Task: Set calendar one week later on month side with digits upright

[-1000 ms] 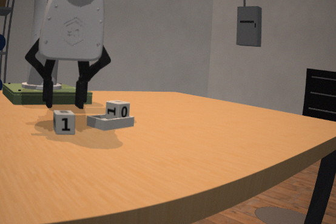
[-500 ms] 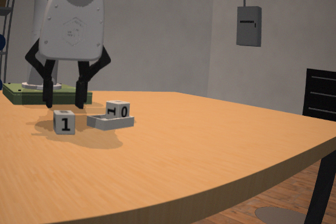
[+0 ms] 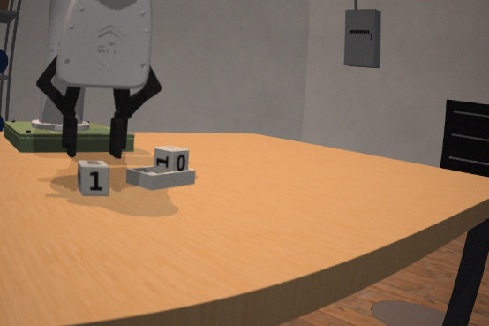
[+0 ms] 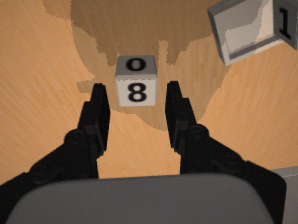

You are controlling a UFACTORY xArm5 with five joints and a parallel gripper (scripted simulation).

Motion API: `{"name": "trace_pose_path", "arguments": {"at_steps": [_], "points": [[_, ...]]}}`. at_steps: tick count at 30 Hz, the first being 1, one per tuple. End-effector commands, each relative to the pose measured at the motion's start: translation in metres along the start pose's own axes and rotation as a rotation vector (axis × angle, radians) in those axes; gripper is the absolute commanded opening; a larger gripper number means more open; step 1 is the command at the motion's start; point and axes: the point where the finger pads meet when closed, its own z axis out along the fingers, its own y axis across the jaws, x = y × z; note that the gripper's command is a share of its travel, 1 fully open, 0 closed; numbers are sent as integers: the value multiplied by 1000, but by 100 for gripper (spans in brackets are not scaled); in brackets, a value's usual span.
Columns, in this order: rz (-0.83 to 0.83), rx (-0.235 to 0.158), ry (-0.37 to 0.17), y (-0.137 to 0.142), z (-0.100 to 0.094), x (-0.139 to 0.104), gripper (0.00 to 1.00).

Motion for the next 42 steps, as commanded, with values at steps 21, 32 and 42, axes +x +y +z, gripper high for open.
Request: {"name": "trace_pose_path", "arguments": {"at_steps": [21,32,42], "points": [[0,0,-3,0,-4,-1,49],[0,0,-3,0,-32,-1,49],[0,0,-3,0,-48,-1,49]]}}
